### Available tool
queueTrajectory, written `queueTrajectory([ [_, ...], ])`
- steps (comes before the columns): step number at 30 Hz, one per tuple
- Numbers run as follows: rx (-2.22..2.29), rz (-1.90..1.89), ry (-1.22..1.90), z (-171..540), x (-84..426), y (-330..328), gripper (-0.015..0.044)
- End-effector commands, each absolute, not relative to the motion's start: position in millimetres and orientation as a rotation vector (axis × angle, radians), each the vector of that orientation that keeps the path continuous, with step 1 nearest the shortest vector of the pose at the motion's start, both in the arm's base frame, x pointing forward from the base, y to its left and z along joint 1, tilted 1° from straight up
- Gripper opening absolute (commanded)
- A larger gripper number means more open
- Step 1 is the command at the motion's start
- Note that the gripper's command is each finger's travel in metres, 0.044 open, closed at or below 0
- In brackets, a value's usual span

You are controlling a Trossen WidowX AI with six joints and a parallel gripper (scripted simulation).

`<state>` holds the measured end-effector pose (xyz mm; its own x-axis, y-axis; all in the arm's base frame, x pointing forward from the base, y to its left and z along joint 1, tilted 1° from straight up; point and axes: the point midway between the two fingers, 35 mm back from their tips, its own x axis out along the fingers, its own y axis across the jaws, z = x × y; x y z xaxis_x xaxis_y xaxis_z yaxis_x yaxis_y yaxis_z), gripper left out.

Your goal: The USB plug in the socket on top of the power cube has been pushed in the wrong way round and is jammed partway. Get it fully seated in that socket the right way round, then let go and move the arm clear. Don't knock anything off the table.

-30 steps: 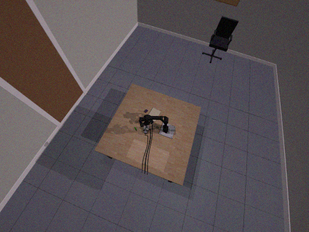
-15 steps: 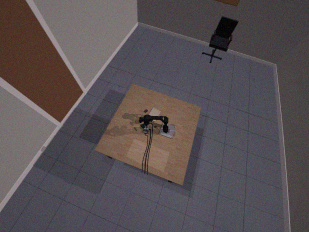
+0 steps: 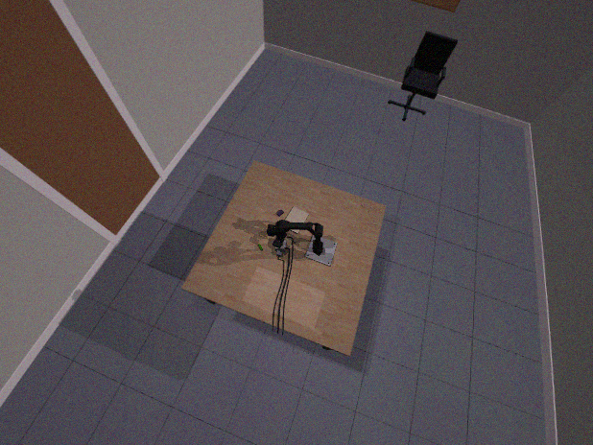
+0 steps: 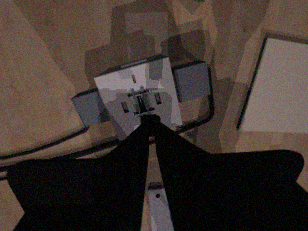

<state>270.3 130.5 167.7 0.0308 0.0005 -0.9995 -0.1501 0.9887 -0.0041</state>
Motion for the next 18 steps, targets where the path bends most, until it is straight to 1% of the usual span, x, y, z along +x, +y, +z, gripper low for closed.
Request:
queueTrajectory([
  [1, -0.187, 0.182, 1.533, 167.6, 270.1, 130.4, 0.0],
  [18, -0.538, 0.523, 1.476, 167.6, 270.1, 130.4, 0.0],
])
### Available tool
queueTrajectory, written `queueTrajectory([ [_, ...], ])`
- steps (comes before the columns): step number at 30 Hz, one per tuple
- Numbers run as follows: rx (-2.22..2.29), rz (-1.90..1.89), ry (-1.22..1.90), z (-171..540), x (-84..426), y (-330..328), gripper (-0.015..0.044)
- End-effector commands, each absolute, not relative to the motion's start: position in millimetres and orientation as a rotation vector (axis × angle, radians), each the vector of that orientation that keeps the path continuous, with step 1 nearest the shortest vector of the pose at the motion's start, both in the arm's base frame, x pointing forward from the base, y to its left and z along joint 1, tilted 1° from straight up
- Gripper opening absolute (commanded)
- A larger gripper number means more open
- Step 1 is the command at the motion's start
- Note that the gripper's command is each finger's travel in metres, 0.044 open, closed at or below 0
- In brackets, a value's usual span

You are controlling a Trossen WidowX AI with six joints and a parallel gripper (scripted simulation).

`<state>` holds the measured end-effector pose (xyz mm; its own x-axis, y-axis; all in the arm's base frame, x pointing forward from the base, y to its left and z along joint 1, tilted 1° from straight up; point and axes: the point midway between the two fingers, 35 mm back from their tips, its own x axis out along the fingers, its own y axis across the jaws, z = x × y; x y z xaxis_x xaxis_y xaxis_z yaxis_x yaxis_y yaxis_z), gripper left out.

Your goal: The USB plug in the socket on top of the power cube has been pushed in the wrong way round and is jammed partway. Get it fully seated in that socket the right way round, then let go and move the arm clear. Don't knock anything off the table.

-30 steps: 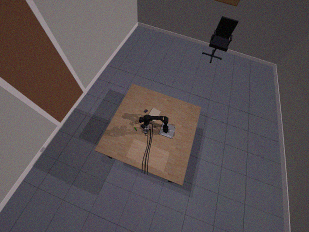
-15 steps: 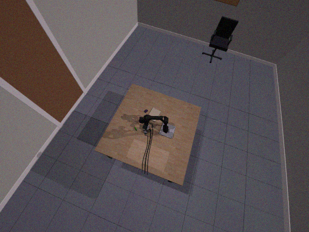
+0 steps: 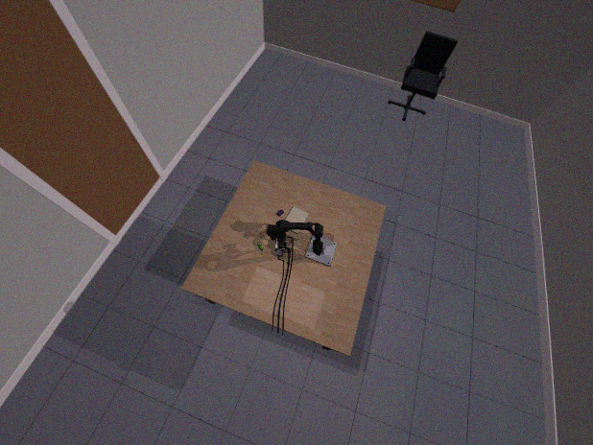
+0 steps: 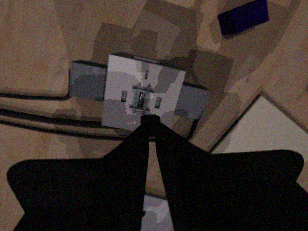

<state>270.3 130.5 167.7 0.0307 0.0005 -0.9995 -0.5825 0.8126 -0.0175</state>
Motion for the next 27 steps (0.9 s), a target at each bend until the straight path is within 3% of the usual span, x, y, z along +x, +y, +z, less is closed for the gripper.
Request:
queueTrajectory([
  [1, -0.559, 0.543, 1.47, 167.5, 270.1, 130.4, 0.0],
  [27, -1.085, 1.054, 1.266, 167.5, 270.1, 130.4, 0.0],
])
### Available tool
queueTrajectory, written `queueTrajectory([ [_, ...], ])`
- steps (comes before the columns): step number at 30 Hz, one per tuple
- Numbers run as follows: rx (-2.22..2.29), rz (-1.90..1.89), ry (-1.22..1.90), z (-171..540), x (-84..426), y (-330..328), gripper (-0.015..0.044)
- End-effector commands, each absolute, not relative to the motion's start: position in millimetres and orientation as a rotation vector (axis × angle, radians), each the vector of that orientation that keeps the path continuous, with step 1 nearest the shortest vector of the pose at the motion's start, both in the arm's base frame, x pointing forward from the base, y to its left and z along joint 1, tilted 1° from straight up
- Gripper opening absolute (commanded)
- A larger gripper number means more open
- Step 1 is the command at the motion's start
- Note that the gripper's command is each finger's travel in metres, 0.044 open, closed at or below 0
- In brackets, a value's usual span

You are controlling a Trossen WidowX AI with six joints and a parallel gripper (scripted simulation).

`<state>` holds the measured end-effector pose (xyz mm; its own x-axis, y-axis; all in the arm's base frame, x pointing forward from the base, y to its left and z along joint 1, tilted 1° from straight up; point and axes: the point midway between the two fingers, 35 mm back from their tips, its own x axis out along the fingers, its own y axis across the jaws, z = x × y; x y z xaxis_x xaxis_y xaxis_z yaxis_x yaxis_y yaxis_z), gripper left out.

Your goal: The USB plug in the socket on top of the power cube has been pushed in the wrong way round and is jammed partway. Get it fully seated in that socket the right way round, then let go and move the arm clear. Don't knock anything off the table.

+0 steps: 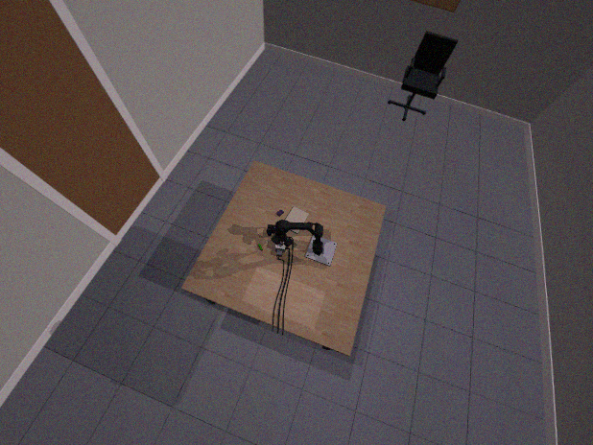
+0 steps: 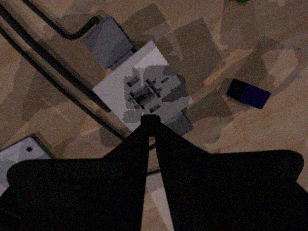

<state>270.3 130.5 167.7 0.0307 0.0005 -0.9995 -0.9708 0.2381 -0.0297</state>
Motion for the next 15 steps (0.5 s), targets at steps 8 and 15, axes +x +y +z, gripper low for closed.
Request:
queueTrajectory([
  [8, -1.243, 1.206, 1.175, 167.5, 270.1, 130.4, 0.0],
  [15, -1.378, 1.338, 1.083, 167.5, 270.1, 130.4, 0.0],
])
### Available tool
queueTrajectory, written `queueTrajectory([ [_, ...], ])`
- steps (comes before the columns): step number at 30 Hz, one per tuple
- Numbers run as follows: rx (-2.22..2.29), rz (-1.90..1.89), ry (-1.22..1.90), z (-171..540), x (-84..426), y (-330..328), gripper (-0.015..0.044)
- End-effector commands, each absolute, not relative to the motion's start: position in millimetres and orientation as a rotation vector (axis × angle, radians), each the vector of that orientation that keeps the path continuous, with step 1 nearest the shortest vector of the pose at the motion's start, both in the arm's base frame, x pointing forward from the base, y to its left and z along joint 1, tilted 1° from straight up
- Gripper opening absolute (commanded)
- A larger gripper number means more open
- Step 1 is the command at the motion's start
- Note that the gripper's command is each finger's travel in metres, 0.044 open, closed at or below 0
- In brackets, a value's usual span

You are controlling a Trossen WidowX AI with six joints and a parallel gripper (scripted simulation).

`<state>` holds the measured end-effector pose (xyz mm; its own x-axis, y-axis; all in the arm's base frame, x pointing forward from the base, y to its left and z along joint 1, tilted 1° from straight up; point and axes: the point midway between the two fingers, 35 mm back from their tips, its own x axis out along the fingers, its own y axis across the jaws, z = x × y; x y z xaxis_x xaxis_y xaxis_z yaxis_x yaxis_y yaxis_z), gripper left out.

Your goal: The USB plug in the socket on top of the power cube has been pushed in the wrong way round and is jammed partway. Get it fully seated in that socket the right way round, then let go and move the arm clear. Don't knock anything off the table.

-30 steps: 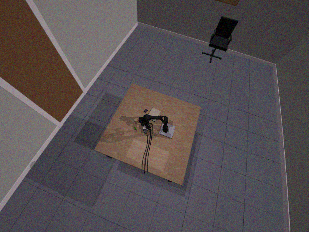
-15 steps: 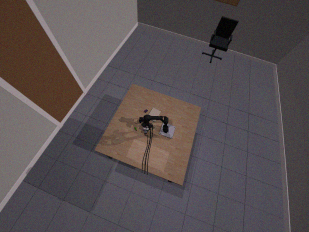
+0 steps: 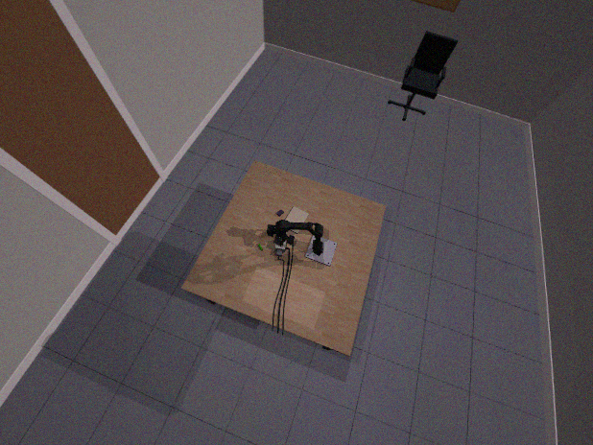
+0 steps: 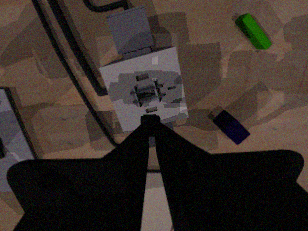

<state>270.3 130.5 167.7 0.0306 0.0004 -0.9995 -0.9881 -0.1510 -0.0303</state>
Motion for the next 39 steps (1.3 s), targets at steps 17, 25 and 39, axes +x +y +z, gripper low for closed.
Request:
queueTrajectory([
  [17, -1.521, 1.477, 0.97, 167.5, 270.1, 130.4, 0.0],
  [25, -1.516, 1.474, 0.97, 167.4, 270.3, 130.8, 0.0],
  [39, -1.506, 1.481, 0.963, 165.8, 270.0, 131.8, 0.0],
])
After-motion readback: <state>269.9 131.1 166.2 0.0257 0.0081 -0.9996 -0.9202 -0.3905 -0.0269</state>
